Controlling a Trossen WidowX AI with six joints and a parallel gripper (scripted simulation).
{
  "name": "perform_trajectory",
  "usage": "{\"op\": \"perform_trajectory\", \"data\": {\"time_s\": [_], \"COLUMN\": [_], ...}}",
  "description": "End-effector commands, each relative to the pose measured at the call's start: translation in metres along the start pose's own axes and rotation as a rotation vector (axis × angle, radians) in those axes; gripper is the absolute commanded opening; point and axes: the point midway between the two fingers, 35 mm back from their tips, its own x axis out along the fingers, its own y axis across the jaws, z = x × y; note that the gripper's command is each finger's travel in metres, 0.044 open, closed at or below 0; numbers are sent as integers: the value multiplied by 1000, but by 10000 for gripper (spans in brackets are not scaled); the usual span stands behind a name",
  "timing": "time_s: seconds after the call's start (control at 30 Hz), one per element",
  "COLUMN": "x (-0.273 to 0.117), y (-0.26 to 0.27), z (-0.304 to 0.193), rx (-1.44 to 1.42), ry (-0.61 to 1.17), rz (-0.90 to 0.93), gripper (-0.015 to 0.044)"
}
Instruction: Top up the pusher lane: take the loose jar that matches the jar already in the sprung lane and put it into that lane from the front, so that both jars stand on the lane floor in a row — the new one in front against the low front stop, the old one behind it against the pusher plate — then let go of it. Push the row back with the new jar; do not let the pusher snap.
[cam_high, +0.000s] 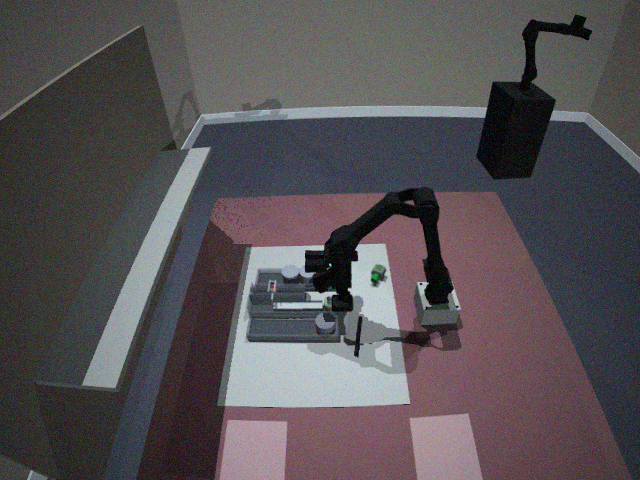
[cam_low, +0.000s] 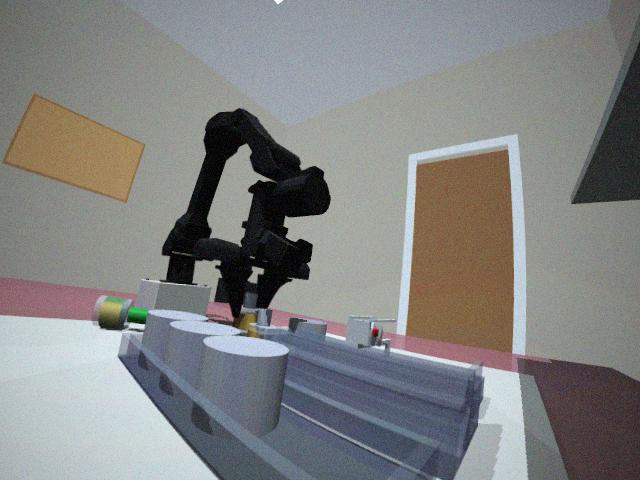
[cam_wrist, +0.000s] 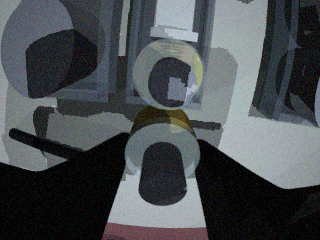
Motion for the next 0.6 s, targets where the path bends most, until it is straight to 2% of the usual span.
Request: {"op": "perform_trajectory", "data": {"time_s": [0.0, 0.57], "x": [-2, -3], "y": [0, 0], "z": [7, 13], "rx": [3, 3], "ry": [-17, -18], "rz": [3, 3], "gripper": [0, 0]}}
